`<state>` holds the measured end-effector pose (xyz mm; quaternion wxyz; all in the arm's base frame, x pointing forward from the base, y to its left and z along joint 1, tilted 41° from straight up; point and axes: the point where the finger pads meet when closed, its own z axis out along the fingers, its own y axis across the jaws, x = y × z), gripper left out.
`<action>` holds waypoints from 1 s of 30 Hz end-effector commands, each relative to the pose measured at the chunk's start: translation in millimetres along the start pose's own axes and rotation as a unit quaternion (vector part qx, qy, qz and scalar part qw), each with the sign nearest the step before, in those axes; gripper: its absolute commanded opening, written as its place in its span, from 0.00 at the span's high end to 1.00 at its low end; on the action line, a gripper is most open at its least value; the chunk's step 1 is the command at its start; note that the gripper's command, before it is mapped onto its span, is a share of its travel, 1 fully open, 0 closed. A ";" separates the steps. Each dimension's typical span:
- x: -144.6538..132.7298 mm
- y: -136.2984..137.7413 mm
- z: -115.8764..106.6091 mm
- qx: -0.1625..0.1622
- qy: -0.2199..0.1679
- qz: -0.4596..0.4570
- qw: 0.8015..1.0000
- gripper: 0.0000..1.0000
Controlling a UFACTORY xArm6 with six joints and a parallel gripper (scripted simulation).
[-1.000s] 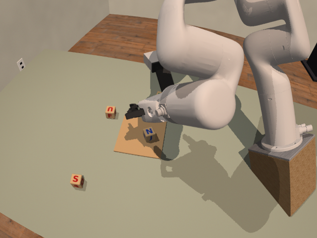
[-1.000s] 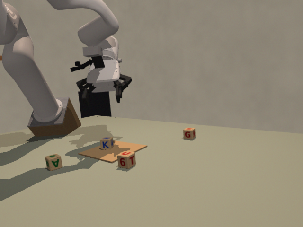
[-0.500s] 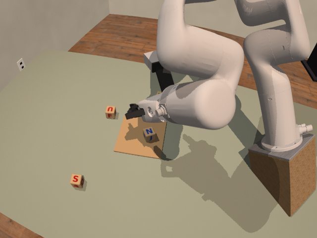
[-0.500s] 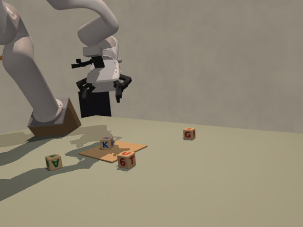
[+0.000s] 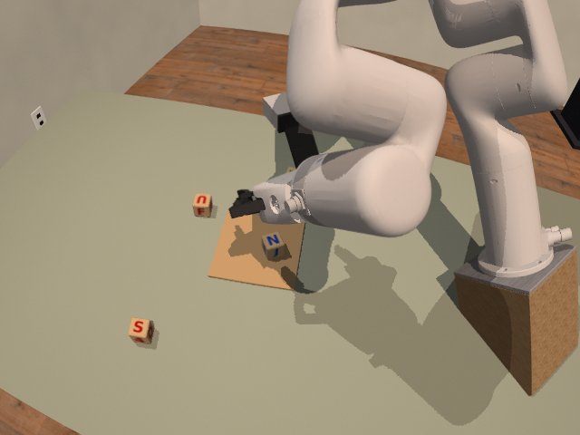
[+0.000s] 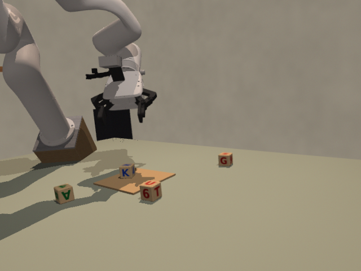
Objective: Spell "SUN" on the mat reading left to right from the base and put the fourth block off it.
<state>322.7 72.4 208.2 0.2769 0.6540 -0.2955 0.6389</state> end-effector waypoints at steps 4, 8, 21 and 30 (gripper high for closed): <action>0.4 -0.7 -0.4 0.000 0.000 0.001 1.000 0.00; 13.1 -20.7 16.7 0.000 -0.010 0.003 1.000 0.00; 92.8 -71.1 103.1 0.000 0.000 0.001 1.000 0.00; 92.8 -71.1 103.1 0.000 0.000 0.001 1.000 0.00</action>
